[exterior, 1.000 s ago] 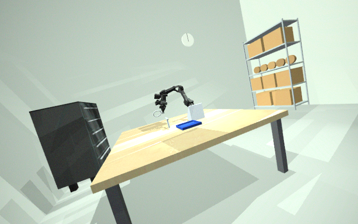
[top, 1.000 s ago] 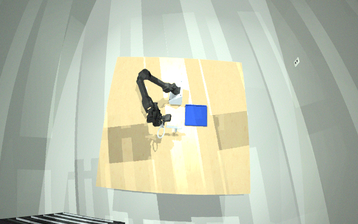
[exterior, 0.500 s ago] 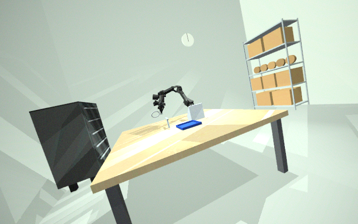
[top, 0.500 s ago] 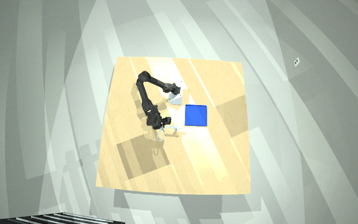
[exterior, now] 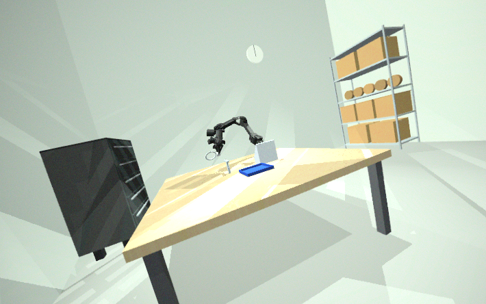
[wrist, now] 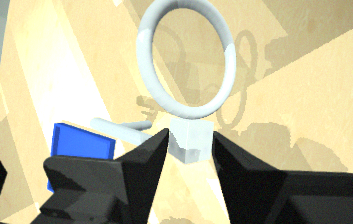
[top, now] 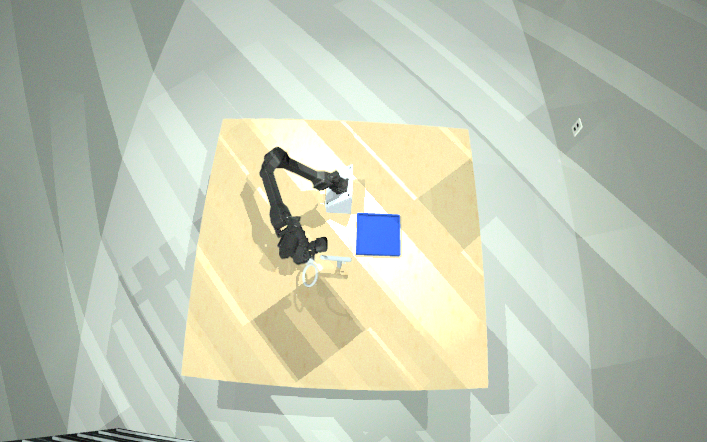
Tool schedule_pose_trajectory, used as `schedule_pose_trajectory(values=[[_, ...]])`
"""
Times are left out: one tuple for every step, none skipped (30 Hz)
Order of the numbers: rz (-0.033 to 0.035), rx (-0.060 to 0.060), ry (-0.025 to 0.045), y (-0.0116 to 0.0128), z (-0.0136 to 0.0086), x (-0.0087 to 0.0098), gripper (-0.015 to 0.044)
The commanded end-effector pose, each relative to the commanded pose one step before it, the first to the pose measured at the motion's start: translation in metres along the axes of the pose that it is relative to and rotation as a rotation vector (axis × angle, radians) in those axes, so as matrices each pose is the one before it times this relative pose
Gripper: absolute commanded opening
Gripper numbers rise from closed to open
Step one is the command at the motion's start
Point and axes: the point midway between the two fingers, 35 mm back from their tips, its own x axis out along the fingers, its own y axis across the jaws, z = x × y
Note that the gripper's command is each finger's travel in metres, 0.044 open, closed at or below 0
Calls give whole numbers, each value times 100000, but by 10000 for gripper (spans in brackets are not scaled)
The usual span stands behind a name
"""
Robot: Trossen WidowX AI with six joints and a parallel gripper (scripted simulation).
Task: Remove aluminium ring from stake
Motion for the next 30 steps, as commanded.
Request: schedule_pose_trajectory(values=[[1158, -6551, -2381, -698, 184, -575, 0], [172, -1524, -148, -147, -35, -31, 0], [166, -1524, -153, -146, -38, -32, 0], [160, -1525, -159, -146, -41, -33, 0], [154, -1526, -164, -145, -43, -34, 0], [148, -1527, -169, -144, -46, -35, 0], [142, -1528, -174, -143, -49, -36, 0], [136, -1529, -178, -142, -51, -37, 0], [130, -1530, -182, -141, -54, -38, 0], [123, -1531, -187, -140, -56, -39, 0], [116, -1532, -191, -139, -59, -39, 0], [110, -1533, -194, -138, -62, -40, 0], [103, -1534, -198, -137, -64, -41, 0], [96, -1535, -201, -135, -67, -42, 0], [89, -1536, -205, -134, -69, -43, 0], [82, -1537, -207, -133, -72, -44, 0], [75, -1538, -210, -131, -74, -45, 0], [67, -1540, -213, -130, -76, -46, 0], [60, -1541, -215, -128, -79, -47, 0], [53, -1542, -217, -127, -81, -47, 0], [45, -1543, -219, -125, -83, -48, 0], [38, -1544, -221, -124, -86, -49, 0], [30, -1546, -222, -122, -88, -50, 0], [22, -1547, -223, -120, -90, -51, 0], [15, -1548, -224, -118, -92, -52, 0], [7, -1549, -225, -117, -94, -53, 0], [-1, -1551, -226, -115, -96, -54, 0], [-8, -1552, -226, -113, -98, -54, 0], [-16, -1553, -226, -111, -100, -55, 0], [-24, -1554, -226, -109, -102, -56, 0]])
